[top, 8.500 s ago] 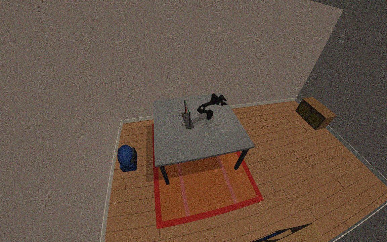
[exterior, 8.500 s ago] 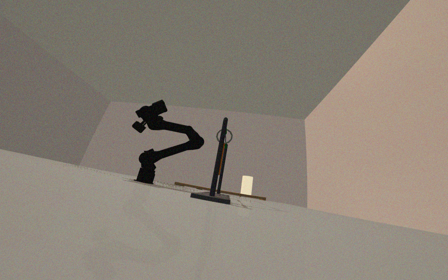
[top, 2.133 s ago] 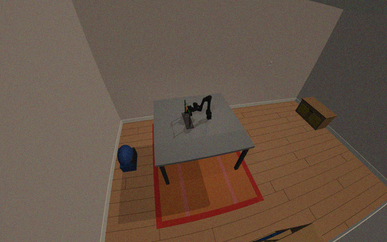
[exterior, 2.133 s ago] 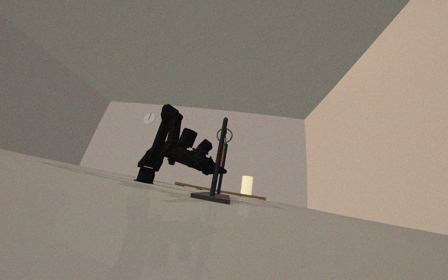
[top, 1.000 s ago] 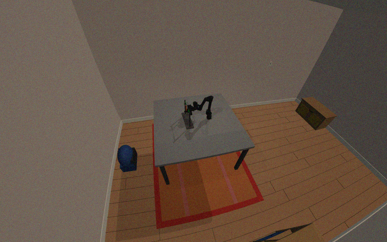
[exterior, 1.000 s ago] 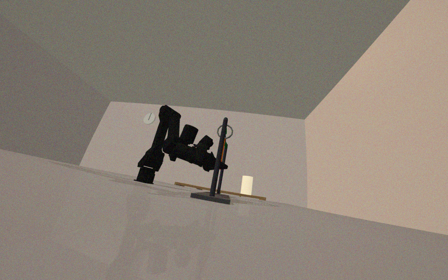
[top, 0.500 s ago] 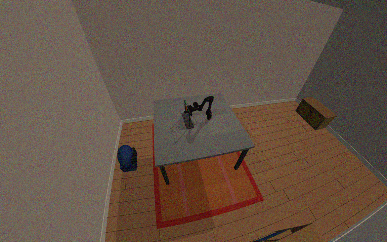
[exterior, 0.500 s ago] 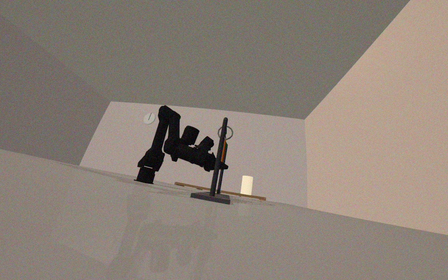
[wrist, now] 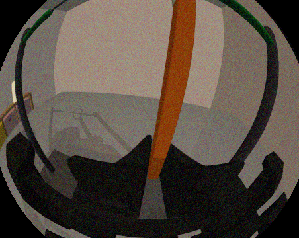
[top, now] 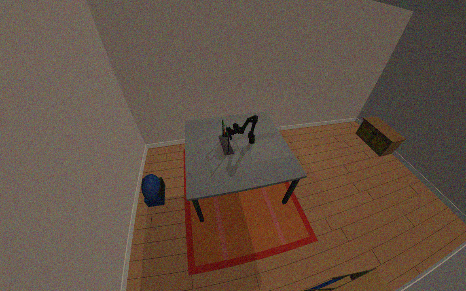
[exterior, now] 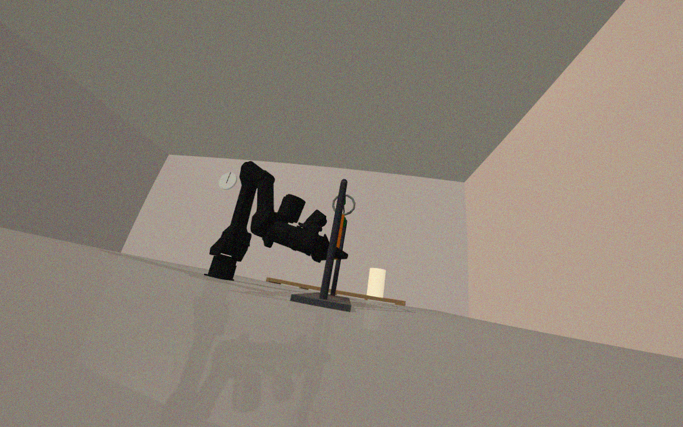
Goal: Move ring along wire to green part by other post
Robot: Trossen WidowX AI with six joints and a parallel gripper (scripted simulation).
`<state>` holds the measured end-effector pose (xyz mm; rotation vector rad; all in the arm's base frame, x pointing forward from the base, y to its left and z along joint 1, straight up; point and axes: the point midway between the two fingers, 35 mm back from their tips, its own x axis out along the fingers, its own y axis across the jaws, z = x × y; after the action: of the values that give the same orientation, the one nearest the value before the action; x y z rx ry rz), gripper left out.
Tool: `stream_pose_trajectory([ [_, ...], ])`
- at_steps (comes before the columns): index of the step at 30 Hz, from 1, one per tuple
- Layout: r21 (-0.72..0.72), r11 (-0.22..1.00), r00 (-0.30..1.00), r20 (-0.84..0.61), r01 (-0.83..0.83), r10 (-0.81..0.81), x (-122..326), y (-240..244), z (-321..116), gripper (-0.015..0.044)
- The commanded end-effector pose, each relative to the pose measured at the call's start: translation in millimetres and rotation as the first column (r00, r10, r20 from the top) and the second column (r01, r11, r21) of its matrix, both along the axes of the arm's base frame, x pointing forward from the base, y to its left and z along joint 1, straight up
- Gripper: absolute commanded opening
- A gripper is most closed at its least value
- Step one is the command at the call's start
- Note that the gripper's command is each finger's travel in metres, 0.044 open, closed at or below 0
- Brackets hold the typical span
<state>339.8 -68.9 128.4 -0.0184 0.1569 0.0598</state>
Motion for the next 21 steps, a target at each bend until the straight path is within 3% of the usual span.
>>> stream_pose_trajectory([
  [1, 0.007, 1.0, 1.0, -0.007, 0.005, -0.005, -1.8, 4.7, -2.1, -0.015],
  [21, 0.027, 1.0, 1.0, -0.01, 0.015, -0.015, -2.6, 27.0, -2.0, -0.015],
])
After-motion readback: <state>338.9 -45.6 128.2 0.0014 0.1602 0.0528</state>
